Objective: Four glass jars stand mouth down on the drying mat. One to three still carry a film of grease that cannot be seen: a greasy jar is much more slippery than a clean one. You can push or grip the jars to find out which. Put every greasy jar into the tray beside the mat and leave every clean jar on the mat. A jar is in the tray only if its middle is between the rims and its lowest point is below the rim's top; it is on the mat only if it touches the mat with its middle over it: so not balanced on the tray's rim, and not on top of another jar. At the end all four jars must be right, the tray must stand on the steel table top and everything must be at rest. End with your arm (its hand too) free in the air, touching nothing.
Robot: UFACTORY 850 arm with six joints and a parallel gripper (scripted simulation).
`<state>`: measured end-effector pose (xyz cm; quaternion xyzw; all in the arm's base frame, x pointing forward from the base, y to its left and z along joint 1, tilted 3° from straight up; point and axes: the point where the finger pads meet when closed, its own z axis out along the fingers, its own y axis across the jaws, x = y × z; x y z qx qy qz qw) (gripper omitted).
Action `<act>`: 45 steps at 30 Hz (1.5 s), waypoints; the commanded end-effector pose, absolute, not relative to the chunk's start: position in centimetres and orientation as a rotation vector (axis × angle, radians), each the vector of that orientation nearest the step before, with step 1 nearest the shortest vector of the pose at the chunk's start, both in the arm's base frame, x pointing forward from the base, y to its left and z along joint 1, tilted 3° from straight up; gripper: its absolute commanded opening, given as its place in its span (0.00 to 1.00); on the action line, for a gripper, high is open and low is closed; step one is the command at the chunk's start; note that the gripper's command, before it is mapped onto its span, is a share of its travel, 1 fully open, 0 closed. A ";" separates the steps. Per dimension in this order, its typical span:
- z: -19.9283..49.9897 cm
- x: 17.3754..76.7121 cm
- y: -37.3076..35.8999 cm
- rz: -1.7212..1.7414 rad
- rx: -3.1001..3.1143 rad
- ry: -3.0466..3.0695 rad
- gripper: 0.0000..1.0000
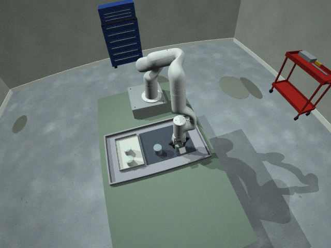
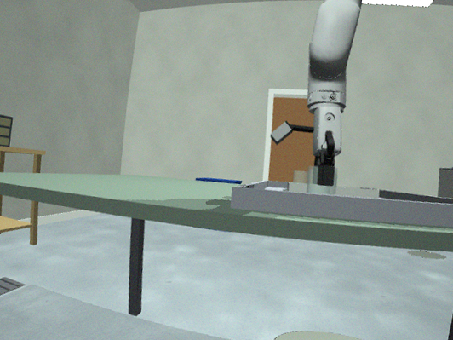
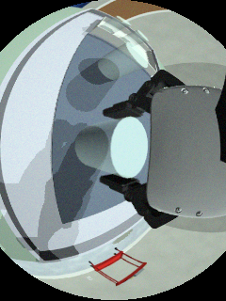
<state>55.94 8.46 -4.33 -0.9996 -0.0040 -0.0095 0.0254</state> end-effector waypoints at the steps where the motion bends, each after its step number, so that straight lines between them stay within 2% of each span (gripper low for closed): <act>1: -4.3 56.0 8.5 -0.032 -3.090 -0.012 0.84; 17: -4.3 56.0 8.5 -0.032 -3.090 -0.012 0.84; 18: -4.3 56.0 8.5 -0.032 -3.090 -0.012 0.81; 45: -4.3 56.0 8.5 -0.032 -3.090 -0.012 0.78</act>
